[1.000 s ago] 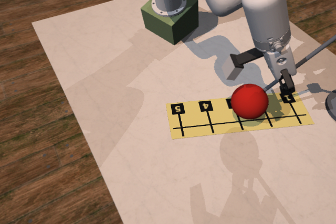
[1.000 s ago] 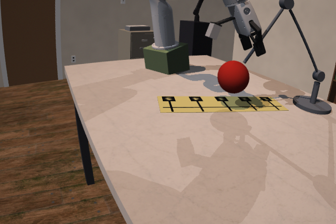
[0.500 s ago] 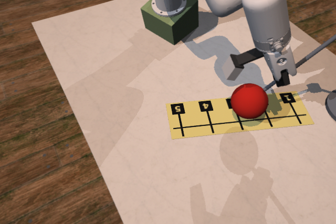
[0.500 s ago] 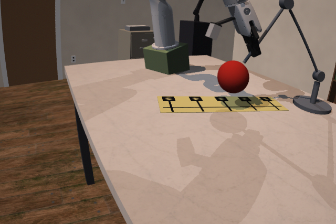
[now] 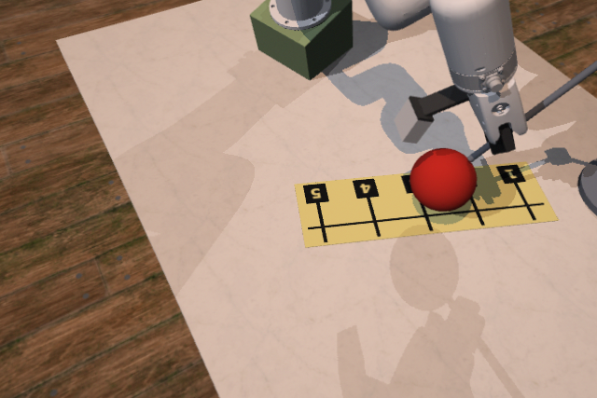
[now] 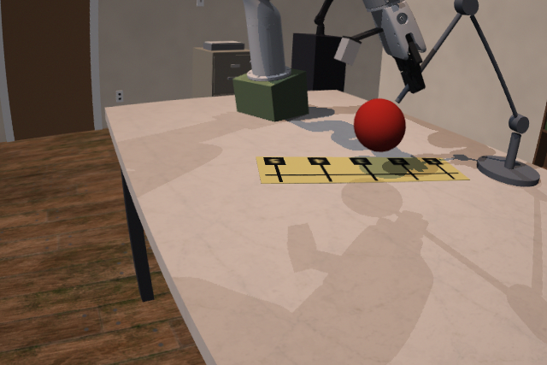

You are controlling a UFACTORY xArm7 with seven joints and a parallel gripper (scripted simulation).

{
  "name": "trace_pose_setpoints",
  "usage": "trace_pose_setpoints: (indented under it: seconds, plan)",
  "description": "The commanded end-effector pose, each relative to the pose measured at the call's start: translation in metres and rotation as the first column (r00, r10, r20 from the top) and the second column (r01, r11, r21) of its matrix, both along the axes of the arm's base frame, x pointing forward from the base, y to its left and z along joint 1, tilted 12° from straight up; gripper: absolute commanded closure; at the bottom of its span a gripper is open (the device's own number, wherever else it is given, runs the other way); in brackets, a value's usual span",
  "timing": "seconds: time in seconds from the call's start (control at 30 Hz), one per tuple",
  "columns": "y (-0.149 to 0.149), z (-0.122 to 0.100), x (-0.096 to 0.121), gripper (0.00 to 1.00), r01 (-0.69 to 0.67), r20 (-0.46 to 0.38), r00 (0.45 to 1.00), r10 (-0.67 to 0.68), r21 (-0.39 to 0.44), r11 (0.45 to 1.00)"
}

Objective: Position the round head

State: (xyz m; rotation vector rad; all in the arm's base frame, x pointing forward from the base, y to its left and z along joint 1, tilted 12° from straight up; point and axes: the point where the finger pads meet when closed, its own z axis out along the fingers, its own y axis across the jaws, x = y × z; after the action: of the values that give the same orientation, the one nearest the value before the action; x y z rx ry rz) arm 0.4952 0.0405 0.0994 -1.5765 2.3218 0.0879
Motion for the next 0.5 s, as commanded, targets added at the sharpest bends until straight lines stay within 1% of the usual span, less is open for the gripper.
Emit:
trace_pose_setpoints:
  seconds: [0.0, 0.2, 0.47]
  plan:
    - [0.0, 0.002, 0.001, 1.0, -0.001, 0.004, 1.0, 0.001, -0.001, 1.0]
    - [0.0, 0.002, 0.001, 1.0, -0.001, 0.004, 1.0, 0.001, -0.001, 1.0]
    - [-0.019, 0.001, -0.007, 1.0, -0.001, 0.004, 1.0, 0.001, -0.001, 1.0]
